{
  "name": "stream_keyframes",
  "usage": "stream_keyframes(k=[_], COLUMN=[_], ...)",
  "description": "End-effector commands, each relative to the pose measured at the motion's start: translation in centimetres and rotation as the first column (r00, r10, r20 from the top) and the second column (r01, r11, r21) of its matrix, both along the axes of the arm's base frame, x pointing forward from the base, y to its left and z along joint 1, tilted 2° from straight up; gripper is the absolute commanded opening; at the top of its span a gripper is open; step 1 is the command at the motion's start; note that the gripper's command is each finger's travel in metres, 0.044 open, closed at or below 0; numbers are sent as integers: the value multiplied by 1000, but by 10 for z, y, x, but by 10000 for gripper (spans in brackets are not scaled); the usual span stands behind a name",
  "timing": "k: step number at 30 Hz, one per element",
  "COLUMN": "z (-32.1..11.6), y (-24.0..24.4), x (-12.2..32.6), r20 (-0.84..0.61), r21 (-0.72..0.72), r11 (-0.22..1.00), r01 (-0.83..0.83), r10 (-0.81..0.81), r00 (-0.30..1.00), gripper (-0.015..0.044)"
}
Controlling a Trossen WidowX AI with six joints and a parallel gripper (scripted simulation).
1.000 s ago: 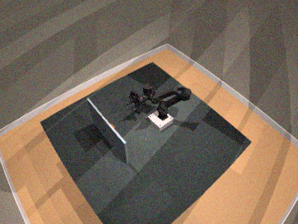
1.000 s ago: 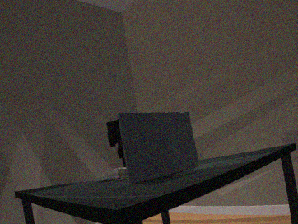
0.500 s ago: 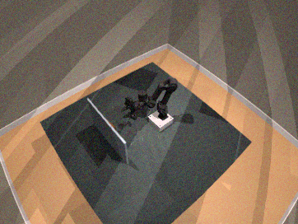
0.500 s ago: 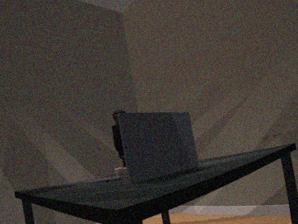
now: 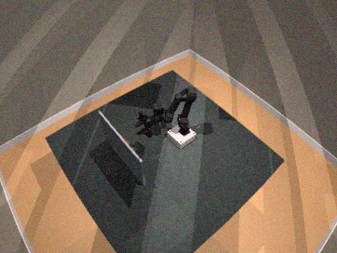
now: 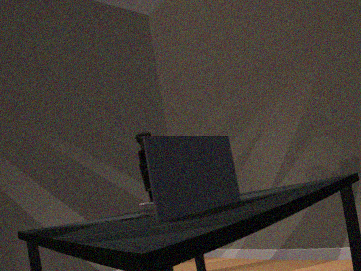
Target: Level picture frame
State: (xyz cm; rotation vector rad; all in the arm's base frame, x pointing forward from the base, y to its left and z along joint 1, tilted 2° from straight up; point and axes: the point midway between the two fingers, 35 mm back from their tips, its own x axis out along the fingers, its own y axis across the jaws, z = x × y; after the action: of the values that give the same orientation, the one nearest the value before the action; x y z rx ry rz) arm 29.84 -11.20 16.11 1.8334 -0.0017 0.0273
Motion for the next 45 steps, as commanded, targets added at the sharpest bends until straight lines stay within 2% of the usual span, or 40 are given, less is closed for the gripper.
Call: stream_keyframes(k=[1, 4, 25, 45], z=[1, 0, 0, 1], y=[0, 3, 3, 3], x=[39, 58, 59, 89], r20=[2, 3, 3, 6], r21=[5, 5, 5, 5], r11=[1000, 1000, 1000, 1000], r01=[0, 0, 0, 0], r10=[0, 0, 0, 0], r00=[1000, 1000, 1000, 1000], gripper=[260, 260, 260, 260])
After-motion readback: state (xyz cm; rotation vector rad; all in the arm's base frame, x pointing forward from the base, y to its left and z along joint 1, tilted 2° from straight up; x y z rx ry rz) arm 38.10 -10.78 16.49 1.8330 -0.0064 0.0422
